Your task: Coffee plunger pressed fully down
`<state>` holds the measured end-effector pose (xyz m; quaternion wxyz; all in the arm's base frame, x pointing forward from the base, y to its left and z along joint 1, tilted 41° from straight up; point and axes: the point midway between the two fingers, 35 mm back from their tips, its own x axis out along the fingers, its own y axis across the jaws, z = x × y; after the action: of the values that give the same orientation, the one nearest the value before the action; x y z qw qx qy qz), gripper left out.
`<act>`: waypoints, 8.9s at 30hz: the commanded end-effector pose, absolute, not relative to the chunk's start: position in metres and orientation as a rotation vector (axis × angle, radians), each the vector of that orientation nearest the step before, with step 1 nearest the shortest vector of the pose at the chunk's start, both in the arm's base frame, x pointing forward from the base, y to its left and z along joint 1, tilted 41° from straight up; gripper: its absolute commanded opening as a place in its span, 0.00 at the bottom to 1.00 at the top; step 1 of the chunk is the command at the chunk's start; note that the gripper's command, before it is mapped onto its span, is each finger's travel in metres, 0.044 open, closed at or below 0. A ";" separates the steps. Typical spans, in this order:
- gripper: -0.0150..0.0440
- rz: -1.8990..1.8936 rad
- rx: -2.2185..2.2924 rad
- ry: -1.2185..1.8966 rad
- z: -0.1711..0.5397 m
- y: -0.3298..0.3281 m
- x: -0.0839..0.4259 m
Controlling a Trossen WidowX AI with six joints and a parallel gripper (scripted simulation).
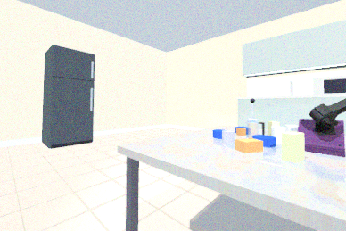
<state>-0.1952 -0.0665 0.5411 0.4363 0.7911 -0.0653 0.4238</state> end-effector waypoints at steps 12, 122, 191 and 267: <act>1.00 0.786 1.776 -0.181 0.568 -0.014 -0.111; 0.46 -0.087 0.765 0.428 0.120 -0.206 0.300; 0.46 -0.087 0.768 0.426 0.045 -0.155 0.331; 1.00 -0.093 0.760 0.422 0.060 -0.177 0.333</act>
<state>0.3363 -0.1668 0.0474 0.9032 0.3731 0.2077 -0.0443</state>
